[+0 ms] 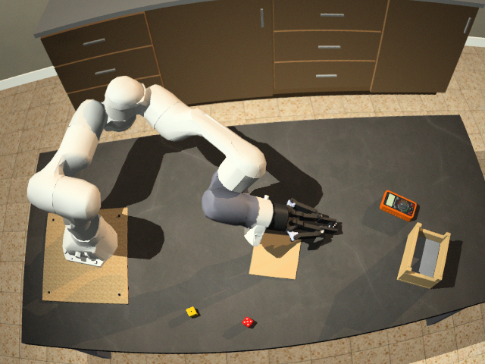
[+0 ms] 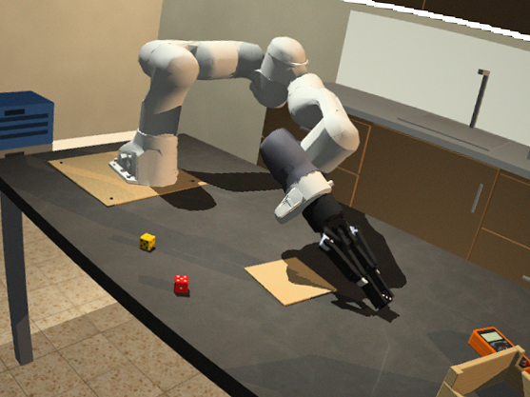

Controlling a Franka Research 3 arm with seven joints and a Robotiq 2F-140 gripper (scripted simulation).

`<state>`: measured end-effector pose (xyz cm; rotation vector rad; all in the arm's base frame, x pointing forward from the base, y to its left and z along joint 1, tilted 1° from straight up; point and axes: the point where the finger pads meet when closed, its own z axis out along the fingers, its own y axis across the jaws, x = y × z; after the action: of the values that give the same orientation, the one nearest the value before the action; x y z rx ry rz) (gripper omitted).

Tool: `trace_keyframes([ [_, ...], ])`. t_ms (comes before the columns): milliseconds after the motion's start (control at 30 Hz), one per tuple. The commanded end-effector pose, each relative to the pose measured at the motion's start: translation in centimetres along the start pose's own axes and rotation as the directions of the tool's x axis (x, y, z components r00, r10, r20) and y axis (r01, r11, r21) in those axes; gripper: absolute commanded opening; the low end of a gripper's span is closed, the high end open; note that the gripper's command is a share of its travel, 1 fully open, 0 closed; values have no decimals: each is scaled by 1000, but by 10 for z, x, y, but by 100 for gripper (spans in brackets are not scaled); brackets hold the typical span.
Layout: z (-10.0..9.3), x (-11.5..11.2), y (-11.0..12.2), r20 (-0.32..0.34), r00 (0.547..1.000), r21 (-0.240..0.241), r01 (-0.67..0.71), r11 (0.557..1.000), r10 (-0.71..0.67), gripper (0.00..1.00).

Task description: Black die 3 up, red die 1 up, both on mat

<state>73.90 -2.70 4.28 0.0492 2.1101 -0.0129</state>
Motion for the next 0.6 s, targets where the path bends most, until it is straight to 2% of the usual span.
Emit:
trace_keyframes([
  [0,1,1,0,59,998,0,6,1000,-6,21],
  [567,5,8,0,59,998,0,6,1000,-6,21],
])
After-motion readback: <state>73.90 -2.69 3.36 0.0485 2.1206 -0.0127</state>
